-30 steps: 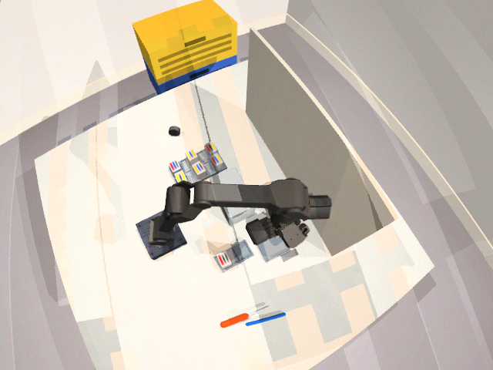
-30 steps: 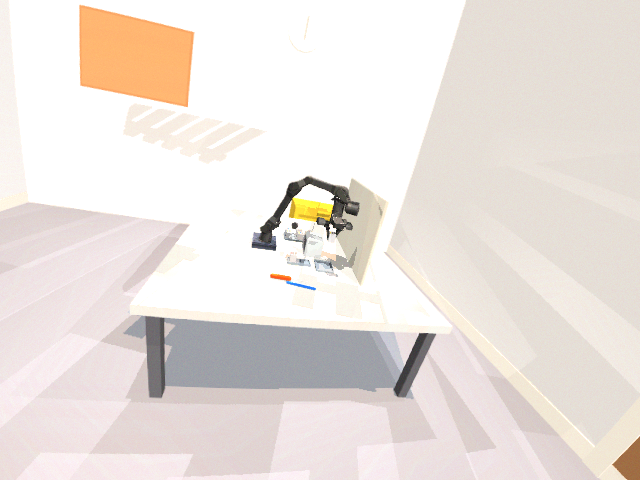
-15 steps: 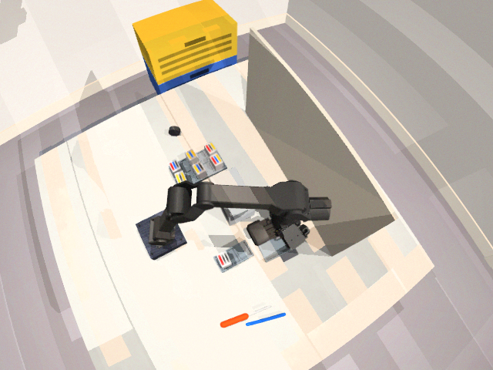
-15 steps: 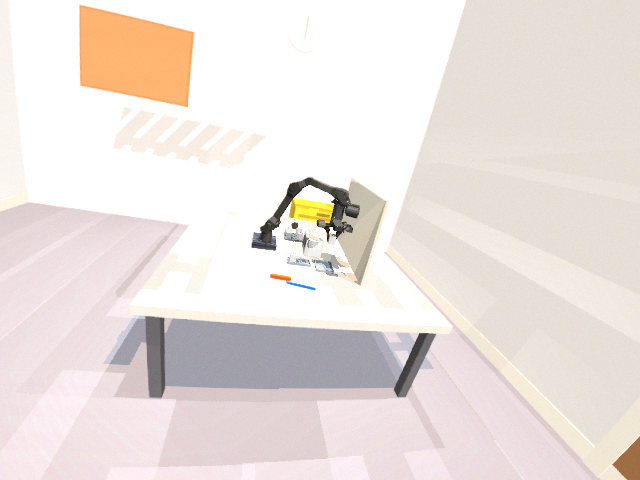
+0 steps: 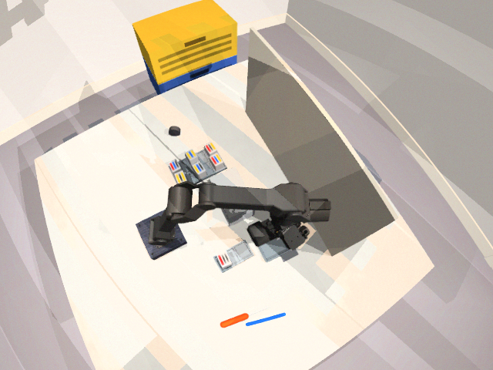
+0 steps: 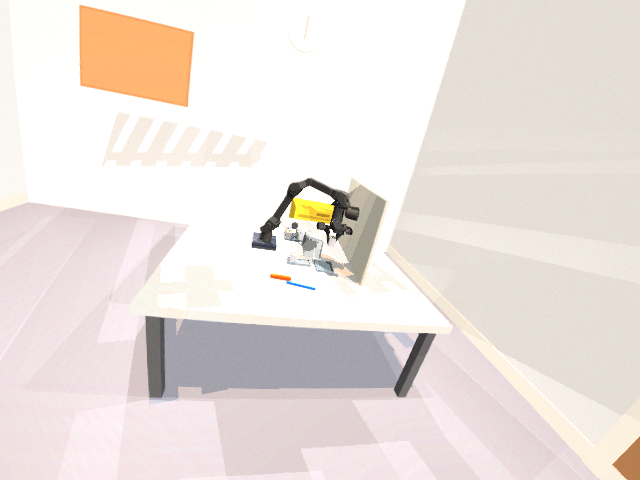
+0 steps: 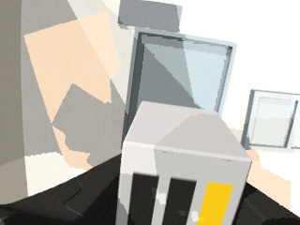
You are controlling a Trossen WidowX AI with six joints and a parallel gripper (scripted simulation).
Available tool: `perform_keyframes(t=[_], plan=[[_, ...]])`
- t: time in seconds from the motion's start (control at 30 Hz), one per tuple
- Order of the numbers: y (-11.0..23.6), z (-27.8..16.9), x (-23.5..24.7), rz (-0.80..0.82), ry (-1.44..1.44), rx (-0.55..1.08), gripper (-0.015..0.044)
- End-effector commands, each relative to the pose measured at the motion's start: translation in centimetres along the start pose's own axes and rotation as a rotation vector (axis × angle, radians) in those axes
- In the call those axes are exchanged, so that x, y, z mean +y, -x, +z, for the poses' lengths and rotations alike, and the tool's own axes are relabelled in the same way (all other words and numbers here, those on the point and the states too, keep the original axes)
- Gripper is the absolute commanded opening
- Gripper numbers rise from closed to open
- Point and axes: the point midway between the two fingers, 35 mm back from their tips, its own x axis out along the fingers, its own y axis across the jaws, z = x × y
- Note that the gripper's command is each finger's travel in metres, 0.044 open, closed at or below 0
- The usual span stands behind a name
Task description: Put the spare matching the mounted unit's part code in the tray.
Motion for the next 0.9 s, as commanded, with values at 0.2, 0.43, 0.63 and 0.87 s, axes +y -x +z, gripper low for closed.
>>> perform_keyframes(t=[0.2, 0.43, 0.63, 0.87], plan=[[-1.1, 0.1, 0.1, -0.008, -0.005, 0.0, 0.0], [-1.6, 0.1, 0.2, -0.008, -0.005, 0.0, 0.0], [-2.1, 0.1, 0.2, -0.008, -0.005, 0.0, 0.0], [-2.6, 0.2, 0.2, -0.008, -0.005, 0.0, 0.0]])
